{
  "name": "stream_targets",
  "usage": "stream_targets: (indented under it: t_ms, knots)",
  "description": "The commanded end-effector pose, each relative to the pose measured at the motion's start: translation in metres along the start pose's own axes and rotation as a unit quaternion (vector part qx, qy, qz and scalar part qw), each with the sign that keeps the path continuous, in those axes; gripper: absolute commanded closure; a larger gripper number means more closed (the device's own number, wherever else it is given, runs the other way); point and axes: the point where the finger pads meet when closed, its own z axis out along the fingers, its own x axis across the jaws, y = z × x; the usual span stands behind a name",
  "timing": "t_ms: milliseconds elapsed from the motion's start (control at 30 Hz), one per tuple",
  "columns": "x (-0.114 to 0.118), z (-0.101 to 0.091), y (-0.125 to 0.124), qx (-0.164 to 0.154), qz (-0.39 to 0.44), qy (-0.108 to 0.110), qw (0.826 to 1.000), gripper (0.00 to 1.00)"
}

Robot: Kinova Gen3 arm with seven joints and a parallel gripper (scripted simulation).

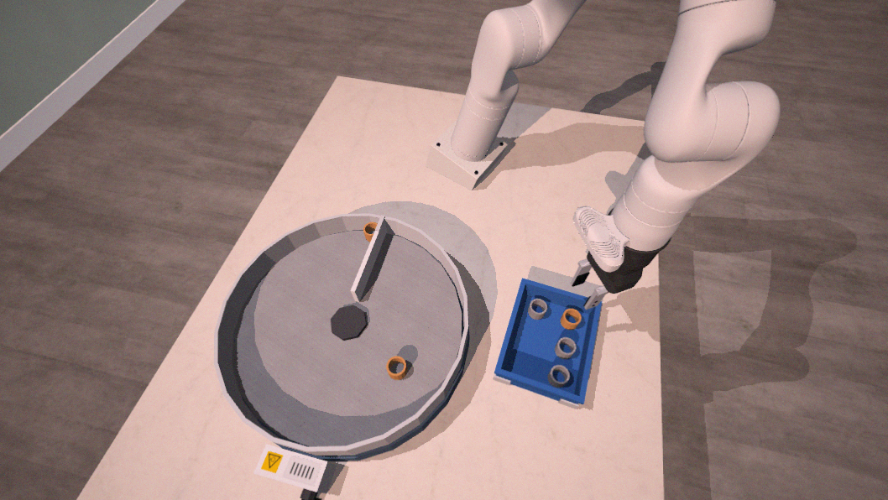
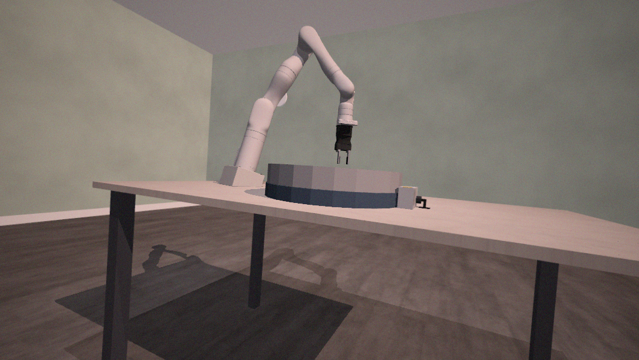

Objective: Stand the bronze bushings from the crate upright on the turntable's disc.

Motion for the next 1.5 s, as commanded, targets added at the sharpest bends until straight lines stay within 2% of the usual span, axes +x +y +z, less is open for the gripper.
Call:
stream_targets:
  t_ms: [0,400,567,633,1033,1467]
  knots:
    - [-0.001,-0.001,0.000,0.000,0.000,-0.001,1.000,0.24]
    - [-0.001,0.002,0.000,0.000,0.000,-0.001,1.000,0.24]
    - [-0.001,0.017,0.000,0.000,0.000,-0.001,1.000,0.24]
    - [-0.001,0.017,0.000,0.000,0.000,-0.001,1.000,0.24]
    - [-0.001,0.067,0.000,0.000,0.000,-0.001,1.000,0.24]
    - [-0.001,0.072,0.000,0.000,0.000,-0.001,1.000,0.24]
